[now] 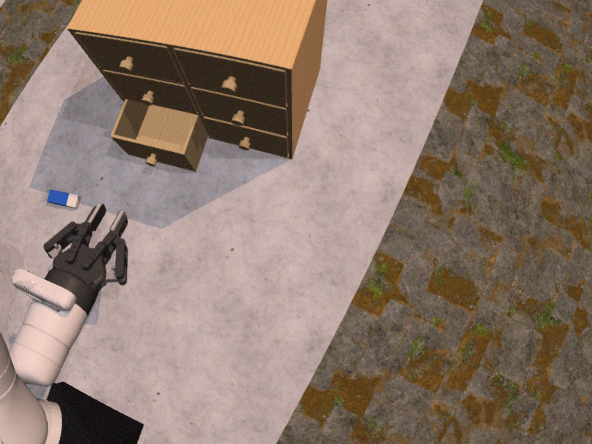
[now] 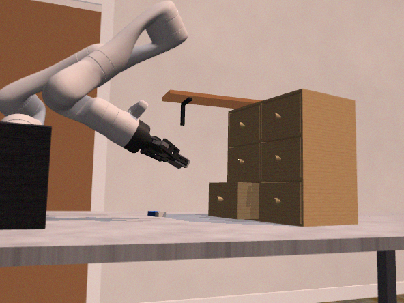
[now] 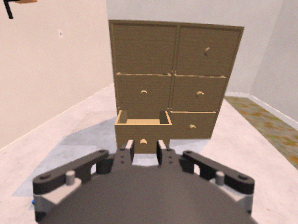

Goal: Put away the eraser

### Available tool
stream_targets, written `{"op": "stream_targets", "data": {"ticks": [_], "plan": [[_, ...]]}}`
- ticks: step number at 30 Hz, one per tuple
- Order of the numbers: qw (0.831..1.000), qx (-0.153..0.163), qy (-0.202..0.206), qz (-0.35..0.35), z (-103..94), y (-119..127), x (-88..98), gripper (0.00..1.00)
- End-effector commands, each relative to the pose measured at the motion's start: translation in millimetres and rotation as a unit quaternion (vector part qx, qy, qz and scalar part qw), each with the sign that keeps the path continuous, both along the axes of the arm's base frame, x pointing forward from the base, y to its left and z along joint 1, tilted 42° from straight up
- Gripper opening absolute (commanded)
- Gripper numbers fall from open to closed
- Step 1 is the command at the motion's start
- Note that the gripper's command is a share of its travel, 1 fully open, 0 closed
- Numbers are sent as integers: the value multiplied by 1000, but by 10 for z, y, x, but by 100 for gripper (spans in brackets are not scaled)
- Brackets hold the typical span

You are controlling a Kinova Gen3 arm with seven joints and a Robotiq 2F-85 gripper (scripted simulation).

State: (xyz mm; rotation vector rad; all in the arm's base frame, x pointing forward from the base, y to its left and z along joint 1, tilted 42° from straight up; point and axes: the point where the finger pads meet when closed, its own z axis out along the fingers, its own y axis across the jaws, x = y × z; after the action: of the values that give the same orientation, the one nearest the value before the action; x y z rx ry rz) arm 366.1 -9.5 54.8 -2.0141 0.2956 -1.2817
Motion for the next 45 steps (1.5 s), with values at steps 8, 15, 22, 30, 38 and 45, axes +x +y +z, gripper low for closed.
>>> {"op": "stream_targets", "data": {"ticks": [8,15,22,30,38,45], "plan": [[998,-10,43,49,114,-65,-57,33],[991,-24,91,93,183,-160,-137,33],[983,-34,130,129,240,-236,-201,33],[961,-53,196,190,342,-373,-311,33],[937,-66,248,237,425,-480,-397,33],[903,-82,306,291,523,-605,-497,33]]}}
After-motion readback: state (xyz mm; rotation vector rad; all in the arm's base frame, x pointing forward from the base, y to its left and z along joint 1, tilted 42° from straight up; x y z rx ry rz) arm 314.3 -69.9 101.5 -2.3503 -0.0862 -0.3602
